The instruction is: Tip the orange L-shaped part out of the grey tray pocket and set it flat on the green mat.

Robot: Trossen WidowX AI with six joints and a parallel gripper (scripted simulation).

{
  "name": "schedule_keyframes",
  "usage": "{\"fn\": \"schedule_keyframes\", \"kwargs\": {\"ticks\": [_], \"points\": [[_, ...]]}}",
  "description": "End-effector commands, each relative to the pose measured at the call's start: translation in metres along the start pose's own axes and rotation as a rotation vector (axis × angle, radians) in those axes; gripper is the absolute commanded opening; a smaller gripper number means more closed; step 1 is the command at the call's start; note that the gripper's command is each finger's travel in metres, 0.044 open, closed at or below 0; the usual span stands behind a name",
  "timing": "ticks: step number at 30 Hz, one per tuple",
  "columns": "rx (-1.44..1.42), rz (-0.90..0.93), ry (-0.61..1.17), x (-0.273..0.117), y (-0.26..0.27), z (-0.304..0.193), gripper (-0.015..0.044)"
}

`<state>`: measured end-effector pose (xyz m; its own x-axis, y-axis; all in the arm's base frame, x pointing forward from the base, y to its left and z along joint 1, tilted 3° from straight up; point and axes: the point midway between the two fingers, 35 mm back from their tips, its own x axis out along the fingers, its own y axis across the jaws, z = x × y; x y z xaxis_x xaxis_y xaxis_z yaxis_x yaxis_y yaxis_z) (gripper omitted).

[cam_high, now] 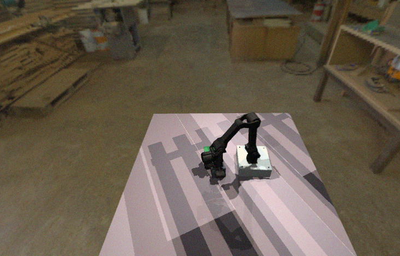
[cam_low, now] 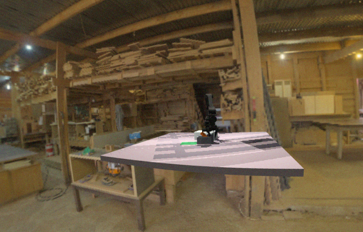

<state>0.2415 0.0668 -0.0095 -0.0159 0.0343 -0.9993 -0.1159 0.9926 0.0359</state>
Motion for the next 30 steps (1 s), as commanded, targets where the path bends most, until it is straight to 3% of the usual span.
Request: {"fn": "schedule_keyframes", "kwargs": {"ticks": [1,14,23,30], "points": [[0.0,0.0,0.0,0.0,0.0,0.0,0.018],[0.004,-0.008,0.008,-0.014,0.01,-0.002,0.018],[0.004,-0.009,0.008,-0.106,0.0,-0.001,0.018],[0.004,-0.009,0.008,-0.109,-0.001,-0.002,0.018]]}}
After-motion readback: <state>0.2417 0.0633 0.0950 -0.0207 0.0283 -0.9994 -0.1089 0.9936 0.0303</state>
